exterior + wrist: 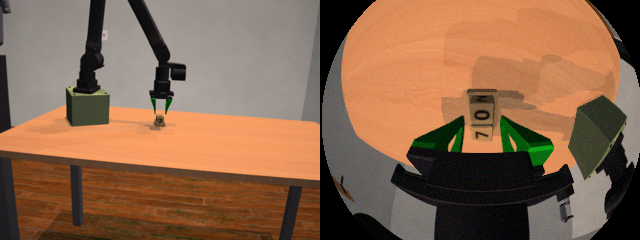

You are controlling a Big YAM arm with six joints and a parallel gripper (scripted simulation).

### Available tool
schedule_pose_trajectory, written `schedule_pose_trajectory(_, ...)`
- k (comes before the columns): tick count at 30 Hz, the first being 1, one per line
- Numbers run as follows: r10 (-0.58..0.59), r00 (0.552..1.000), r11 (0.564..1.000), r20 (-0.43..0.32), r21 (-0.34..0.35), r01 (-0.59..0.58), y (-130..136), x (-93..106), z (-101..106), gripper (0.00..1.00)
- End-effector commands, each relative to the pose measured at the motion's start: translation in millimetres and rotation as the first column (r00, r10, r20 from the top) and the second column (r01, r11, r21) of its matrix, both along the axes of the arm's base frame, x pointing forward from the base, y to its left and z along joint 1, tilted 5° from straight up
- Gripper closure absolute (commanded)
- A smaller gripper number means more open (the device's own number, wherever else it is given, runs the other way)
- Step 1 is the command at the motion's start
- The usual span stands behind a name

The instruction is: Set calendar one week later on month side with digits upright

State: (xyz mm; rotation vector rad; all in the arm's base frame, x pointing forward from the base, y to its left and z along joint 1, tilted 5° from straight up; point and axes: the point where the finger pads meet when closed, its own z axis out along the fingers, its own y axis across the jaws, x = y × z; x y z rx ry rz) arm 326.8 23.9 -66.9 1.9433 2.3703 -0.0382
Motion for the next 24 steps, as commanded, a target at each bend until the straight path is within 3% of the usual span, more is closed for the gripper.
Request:
schedule_pose_trajectory(1, 0.003, 1.000, 1.000, 0.020, 0.002, -0.003, -2.1, 10.4, -1.0, 0.54)
schedule_pose_trajectory(24, 0.003, 1.000, 1.000, 0.030, 0.003, -0.004, -1.4, 16.9, 1.3, 0.54)
